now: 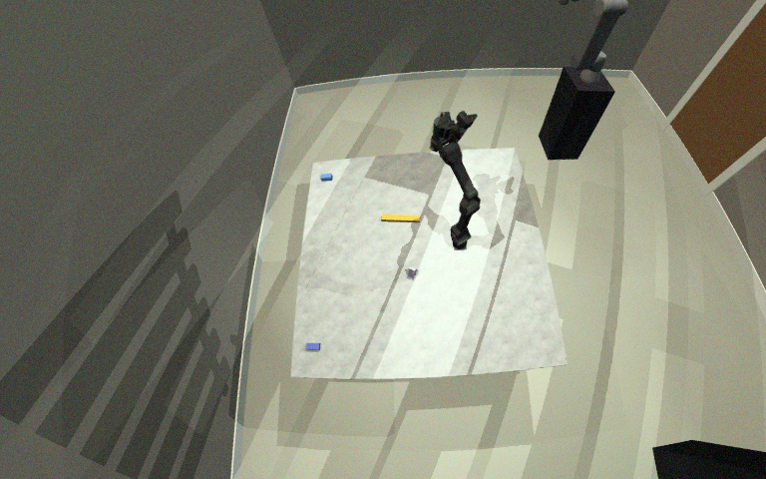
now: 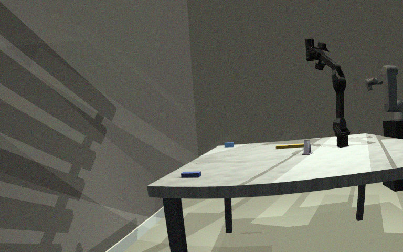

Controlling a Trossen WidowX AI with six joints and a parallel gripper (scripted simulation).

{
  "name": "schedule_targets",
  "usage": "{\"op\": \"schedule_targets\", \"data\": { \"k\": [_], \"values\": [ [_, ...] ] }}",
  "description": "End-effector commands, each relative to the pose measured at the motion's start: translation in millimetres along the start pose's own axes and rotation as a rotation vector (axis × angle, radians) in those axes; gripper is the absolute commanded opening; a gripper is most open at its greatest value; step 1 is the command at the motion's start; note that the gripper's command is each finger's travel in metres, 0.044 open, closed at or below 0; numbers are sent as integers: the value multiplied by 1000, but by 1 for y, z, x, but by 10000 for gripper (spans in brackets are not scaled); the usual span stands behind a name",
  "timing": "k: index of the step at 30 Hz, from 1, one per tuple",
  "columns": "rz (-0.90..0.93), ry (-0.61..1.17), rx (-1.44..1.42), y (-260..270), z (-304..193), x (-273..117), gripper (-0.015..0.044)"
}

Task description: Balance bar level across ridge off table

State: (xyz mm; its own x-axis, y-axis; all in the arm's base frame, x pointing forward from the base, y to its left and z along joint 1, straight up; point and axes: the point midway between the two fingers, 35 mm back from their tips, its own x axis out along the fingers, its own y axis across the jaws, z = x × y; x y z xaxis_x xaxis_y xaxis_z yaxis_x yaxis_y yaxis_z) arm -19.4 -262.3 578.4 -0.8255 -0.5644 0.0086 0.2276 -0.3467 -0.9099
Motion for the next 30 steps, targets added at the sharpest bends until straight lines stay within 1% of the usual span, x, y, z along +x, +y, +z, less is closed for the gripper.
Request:
{"op": "schedule_targets", "data": {
  "k": [1, 3, 4, 11, 18, 24, 30],
  "values": [
    [2, -4, -1, 1, 1, 0, 374],
    [14, -34, -9, 8, 9, -2, 321],
    [26, -61, -16, 15, 15, -4, 315],
    [174, -307, -92, 88, 72, -32, 315],
    [372, -507, -205, 170, 107, -74, 315],
    [576, -634, -309, 242, 118, -120, 315],
    [801, -709, -424, 310, 108, -169, 315]
  ]
}}
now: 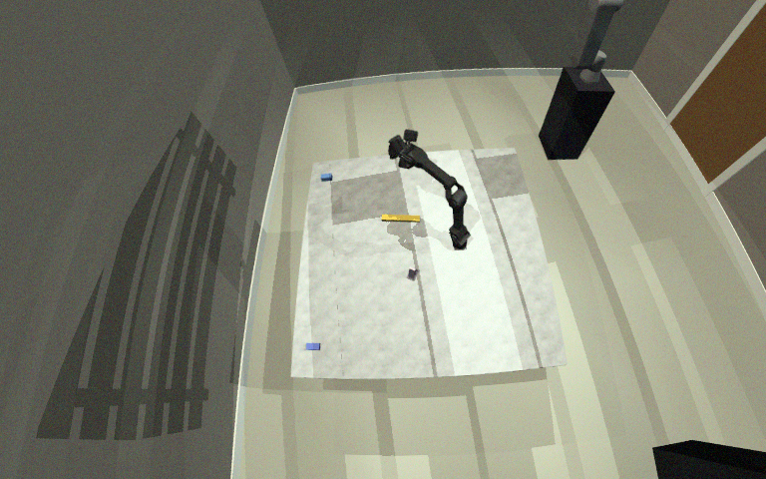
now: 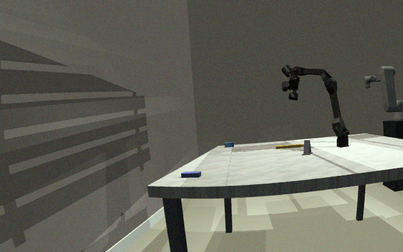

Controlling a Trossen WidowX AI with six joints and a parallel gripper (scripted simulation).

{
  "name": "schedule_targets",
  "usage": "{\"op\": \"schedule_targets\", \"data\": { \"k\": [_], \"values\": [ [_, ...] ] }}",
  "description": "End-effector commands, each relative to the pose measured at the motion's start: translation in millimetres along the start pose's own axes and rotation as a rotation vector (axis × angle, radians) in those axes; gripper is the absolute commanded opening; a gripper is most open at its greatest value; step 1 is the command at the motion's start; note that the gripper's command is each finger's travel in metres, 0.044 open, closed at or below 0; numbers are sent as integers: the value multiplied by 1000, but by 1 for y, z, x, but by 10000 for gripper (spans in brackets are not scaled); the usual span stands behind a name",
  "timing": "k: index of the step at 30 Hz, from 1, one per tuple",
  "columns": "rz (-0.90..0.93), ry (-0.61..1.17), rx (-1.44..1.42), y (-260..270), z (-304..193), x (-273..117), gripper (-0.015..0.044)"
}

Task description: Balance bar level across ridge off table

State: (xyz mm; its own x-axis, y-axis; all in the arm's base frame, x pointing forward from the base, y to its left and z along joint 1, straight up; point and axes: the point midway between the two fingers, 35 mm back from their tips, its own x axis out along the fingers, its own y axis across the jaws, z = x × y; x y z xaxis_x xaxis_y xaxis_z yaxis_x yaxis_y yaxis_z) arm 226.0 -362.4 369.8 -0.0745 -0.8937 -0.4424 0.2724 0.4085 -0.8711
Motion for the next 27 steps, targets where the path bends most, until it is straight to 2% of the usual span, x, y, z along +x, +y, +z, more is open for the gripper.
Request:
{"op": "schedule_targets", "data": {
  "k": [1, 11, 20, 23, 27],
  "values": [
    [148, -43, -34, 48, 16, 6, 315],
    [577, -68, -111, 181, 36, -5, 315],
    [958, 46, -156, 286, 23, -43, 315],
    [1070, 110, -166, 314, 15, -58, 315],
    [1095, 126, -168, 320, 12, -62, 315]
  ]
}}
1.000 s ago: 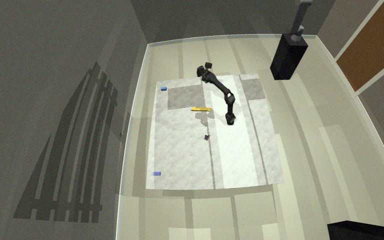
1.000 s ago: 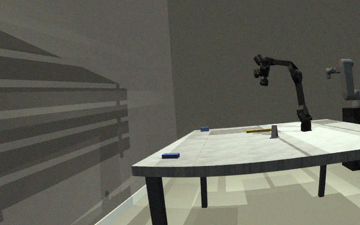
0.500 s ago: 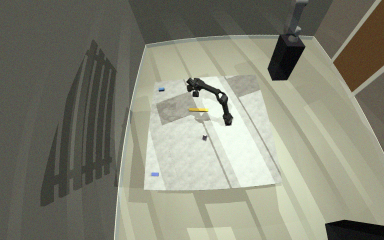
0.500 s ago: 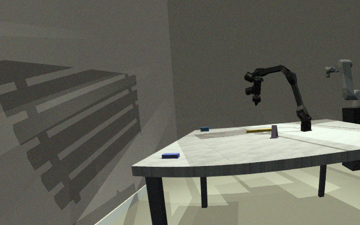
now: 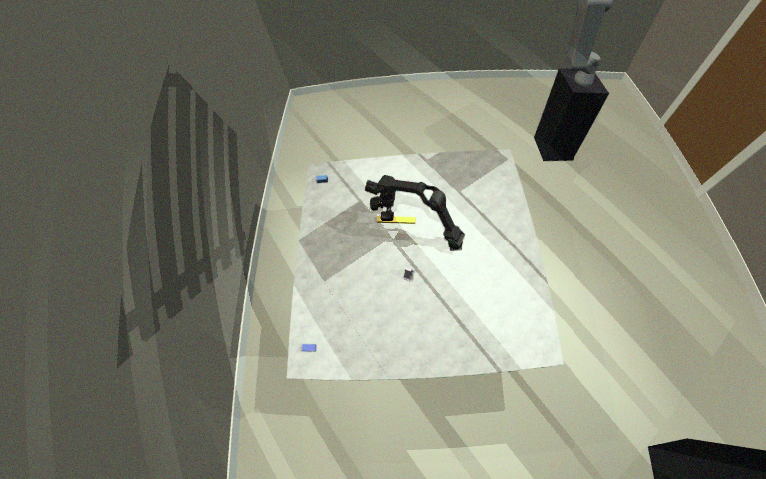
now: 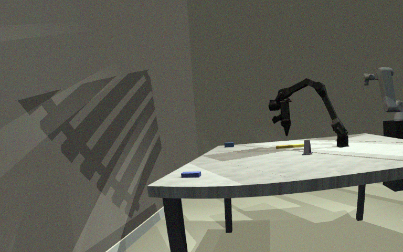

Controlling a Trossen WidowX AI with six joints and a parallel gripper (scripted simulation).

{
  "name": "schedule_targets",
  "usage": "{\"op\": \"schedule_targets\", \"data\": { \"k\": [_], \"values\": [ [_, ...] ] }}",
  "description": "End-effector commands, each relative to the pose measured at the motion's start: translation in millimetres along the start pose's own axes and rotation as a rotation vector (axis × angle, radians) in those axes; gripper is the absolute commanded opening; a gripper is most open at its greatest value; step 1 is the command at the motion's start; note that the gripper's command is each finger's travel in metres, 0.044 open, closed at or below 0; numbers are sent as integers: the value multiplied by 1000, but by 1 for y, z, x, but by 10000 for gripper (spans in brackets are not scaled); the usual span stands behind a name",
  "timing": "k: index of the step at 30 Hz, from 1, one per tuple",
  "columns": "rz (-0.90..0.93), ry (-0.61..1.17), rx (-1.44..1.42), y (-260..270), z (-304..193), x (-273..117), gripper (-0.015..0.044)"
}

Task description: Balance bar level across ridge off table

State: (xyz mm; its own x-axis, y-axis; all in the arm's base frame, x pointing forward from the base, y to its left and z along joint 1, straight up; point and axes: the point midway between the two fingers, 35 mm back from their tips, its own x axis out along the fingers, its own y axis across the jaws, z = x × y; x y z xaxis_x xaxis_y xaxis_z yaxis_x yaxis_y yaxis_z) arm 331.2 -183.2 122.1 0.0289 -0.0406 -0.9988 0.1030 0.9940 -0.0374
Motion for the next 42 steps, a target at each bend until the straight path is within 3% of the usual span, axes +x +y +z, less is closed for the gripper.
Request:
{"op": "schedule_targets", "data": {
  "k": [1, 11, 42],
  "values": [
    [26, 5, 16, 5, -2, 1, 315],
    [26, 5, 16, 6, -2, 45, 315],
    [26, 5, 16, 7, -3, 72, 315]
  ]
}}
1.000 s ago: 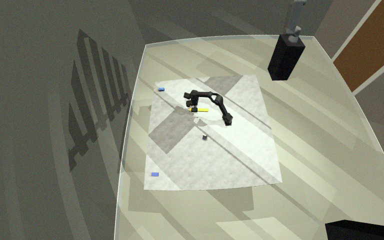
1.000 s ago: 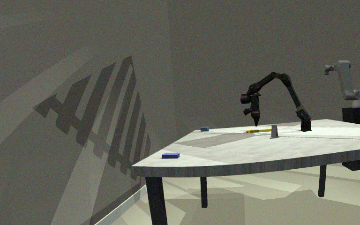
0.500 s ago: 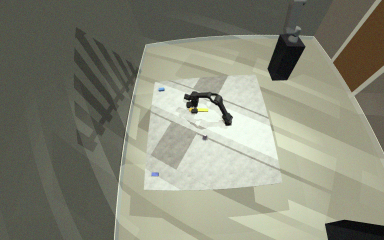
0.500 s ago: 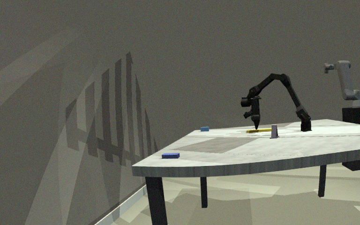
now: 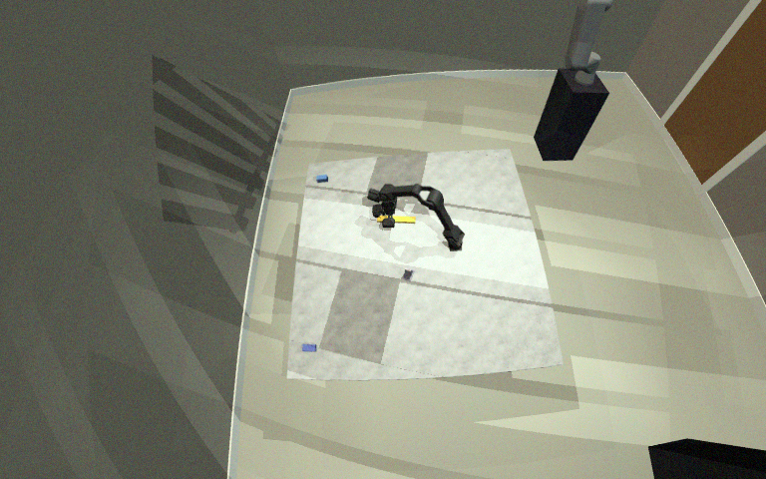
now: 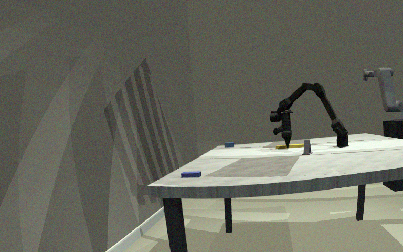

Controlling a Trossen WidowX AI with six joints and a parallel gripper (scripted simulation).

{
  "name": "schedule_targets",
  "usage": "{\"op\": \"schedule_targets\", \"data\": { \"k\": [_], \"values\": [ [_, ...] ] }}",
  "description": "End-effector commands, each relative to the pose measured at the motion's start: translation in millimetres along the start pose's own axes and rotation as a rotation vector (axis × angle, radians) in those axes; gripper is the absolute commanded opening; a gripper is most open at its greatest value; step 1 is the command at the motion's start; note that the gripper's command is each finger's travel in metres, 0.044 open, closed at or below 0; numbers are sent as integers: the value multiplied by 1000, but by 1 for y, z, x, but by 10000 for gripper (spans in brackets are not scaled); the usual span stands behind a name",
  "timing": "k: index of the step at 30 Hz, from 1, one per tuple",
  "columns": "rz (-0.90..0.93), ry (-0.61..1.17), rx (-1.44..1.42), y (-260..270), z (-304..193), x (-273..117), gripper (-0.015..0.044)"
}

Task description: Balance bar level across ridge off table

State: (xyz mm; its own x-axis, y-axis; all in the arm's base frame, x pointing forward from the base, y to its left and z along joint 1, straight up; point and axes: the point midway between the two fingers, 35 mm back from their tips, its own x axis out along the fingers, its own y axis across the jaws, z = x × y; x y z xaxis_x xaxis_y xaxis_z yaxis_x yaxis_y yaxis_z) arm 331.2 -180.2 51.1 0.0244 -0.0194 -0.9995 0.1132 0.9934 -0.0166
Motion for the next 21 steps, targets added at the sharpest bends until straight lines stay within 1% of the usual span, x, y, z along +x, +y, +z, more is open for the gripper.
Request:
{"op": "schedule_targets", "data": {
  "k": [1, 5, 11, 19, 21],
  "values": [
    [5, -2, 5, 1, 0, 1, 315],
    [5, -2, 5, 1, 0, 1, 315],
    [1, 1, 0, 0, 0, 0, 157],
    [1, 1, 0, 0, 0, 0, 104],
    [1, 1, 0, 0, 0, -1, 52]
  ]
}}
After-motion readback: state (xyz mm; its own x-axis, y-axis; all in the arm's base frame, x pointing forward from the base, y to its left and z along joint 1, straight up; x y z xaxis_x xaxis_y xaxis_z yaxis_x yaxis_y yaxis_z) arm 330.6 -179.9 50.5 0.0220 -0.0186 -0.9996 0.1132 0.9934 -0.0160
